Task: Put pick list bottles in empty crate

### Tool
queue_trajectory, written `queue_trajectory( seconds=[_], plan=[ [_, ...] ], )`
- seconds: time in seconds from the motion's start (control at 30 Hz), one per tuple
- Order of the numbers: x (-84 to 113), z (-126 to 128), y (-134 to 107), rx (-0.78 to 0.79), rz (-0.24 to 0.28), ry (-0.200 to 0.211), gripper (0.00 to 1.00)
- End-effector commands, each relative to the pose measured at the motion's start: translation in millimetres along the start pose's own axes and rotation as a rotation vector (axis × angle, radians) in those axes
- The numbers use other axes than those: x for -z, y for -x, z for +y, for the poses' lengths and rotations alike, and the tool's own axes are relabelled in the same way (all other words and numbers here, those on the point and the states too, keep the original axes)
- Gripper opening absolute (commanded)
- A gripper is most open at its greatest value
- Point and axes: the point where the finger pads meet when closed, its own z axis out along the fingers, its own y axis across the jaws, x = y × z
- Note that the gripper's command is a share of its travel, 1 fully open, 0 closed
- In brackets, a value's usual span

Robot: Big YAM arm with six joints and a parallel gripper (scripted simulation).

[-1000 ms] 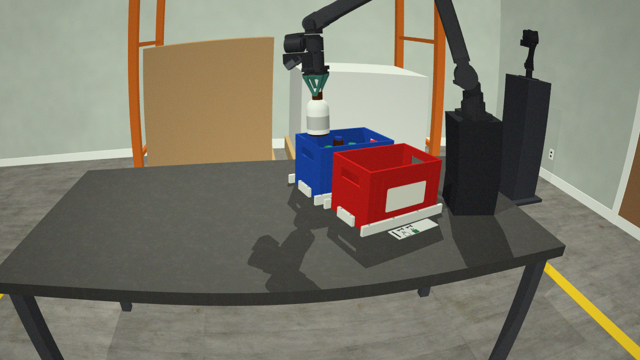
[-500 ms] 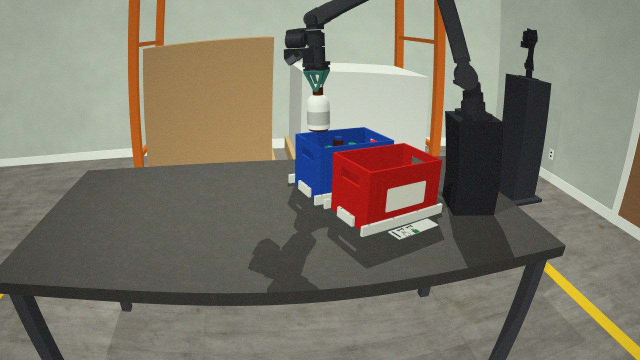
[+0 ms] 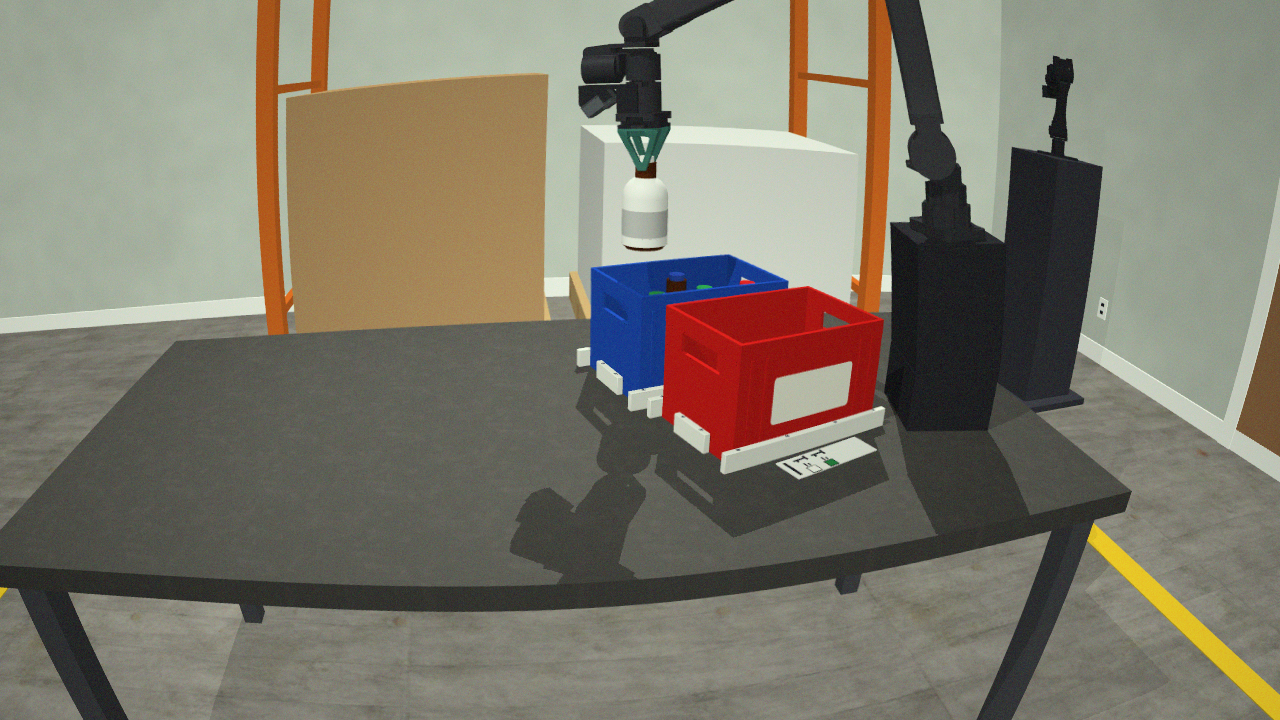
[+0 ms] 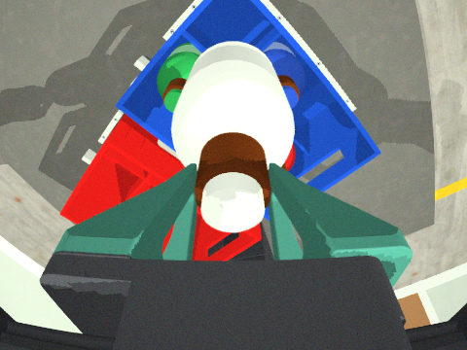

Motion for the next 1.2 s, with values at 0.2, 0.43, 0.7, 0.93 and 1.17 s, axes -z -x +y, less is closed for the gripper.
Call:
queue_trajectory(
  seconds=[0.2, 0.43, 0.7, 0.93, 1.17],
  plan=[
    [34.9, -6, -8, -0.024, -0.085, 0.002, 0.00],
    [54.8, -3, 1, -0.017, -0.128, 0.002, 0.00],
    [36.0, 3, -32, -0.010, -0.084, 0.003, 0.00],
    [33.8, 7, -48, -0.003, -0.069, 0.003, 0.00],
    [29.6, 8, -64, -0.003, -0.057, 0.003, 0.00]
  ],
)
